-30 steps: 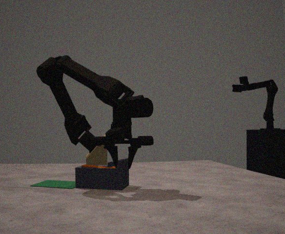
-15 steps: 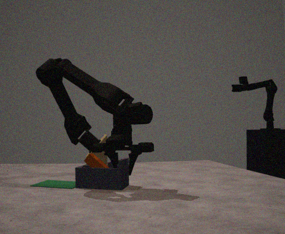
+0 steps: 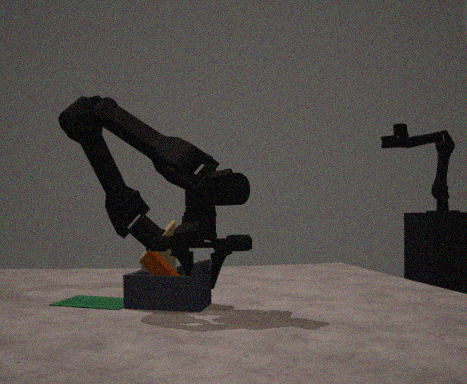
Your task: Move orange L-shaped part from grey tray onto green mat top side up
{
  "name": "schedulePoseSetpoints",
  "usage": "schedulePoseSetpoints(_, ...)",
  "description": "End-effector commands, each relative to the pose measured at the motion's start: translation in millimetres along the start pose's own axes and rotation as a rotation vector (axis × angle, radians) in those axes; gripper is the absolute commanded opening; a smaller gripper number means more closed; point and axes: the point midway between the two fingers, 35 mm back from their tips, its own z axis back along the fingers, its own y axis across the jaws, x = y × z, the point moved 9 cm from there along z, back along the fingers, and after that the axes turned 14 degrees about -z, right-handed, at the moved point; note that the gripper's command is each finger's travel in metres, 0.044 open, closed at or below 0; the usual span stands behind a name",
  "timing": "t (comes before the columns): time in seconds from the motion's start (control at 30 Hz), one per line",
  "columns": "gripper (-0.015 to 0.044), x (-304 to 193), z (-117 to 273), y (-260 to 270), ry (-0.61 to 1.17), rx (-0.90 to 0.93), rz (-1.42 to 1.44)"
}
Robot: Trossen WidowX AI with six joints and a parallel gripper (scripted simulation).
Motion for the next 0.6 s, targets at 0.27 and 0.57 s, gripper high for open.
schedulePoseSetpoints(0.27, 0.018, 0, 0, 0, 0.0, 0.0, 0.0)
schedulePoseSetpoints(0.57, 0.018, -4, 12, 9, -0.004, -0.013, 0.011)
